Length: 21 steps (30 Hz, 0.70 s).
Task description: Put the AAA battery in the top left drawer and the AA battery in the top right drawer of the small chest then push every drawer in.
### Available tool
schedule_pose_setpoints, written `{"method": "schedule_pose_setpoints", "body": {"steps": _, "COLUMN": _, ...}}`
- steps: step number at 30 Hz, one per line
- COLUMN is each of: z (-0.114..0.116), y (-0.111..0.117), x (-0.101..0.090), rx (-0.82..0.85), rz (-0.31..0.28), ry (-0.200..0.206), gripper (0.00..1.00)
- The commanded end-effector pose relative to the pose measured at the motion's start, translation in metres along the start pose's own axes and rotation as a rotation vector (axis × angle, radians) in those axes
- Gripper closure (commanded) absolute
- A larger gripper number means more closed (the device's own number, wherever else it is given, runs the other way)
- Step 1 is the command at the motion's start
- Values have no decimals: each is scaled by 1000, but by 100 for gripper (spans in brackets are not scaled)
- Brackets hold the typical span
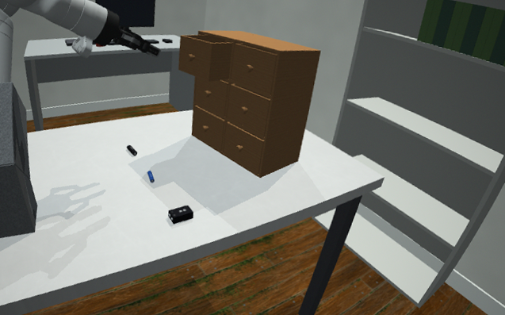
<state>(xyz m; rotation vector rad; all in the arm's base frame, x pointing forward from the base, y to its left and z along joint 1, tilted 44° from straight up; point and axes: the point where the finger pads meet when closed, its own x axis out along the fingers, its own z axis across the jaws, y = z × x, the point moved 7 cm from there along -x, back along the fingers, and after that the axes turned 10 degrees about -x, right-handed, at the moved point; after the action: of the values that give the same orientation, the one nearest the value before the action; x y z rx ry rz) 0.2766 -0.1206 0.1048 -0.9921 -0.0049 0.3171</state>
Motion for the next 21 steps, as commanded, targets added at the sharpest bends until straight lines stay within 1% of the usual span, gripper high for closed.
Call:
{"method": "schedule_pose_setpoints", "body": {"steps": 1, "z": 0, "y": -6, "x": 0, "rx": -20, "rz": 5, "ry": -2, "gripper": 67}}
{"method": "schedule_pose_setpoints", "body": {"steps": 4, "z": -1, "y": -7, "x": -2, "rx": -20, "rz": 18, "ry": -4, "gripper": 67}}
{"method": "schedule_pose_setpoints", "body": {"steps": 17, "z": -2, "y": -17, "x": -10, "rx": -20, "rz": 109, "ry": -19, "gripper": 67}}
{"method": "schedule_pose_setpoints", "body": {"steps": 19, "z": -2, "y": -17, "x": -10, "rx": -20, "rz": 109, "ry": -19, "gripper": 67}}
{"method": "schedule_pose_setpoints", "body": {"steps": 21, "z": -3, "y": -19, "x": -11, "rx": -20, "rz": 125, "ry": -21, "gripper": 67}}
